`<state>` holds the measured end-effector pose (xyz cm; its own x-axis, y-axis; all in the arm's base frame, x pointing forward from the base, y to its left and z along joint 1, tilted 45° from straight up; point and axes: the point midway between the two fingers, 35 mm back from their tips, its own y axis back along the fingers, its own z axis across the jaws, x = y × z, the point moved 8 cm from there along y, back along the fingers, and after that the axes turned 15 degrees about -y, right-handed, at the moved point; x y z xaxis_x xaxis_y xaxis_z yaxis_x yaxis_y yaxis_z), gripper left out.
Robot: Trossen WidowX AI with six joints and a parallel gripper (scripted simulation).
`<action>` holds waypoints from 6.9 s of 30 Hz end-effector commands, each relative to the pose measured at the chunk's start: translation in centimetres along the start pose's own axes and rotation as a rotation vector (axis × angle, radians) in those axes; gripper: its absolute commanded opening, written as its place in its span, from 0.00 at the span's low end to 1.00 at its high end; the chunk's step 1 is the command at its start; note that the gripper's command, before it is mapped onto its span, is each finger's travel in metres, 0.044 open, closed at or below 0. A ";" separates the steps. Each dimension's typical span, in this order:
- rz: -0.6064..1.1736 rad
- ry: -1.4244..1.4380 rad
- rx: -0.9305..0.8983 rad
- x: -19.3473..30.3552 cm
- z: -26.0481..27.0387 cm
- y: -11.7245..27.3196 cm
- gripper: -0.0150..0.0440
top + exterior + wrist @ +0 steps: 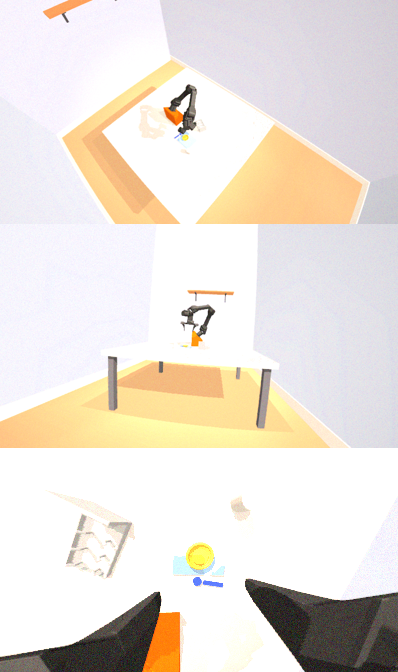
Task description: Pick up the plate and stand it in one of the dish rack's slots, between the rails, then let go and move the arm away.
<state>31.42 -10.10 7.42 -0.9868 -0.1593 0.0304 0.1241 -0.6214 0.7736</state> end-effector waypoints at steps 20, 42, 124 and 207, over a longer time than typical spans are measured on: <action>-0.025 -0.167 -0.089 1.0 -2.2 -10.2 0.93; -0.022 -0.170 -0.088 0.8 -2.0 -13.2 0.93; -0.019 -0.322 -0.081 -0.2 -2.2 1.7 0.25; -0.273 -1.928 0.349 9.2 20.4 -3.5 0.25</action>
<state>20.06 5.82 18.49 0.2513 0.9208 0.2983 0.2003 -0.3510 0.9147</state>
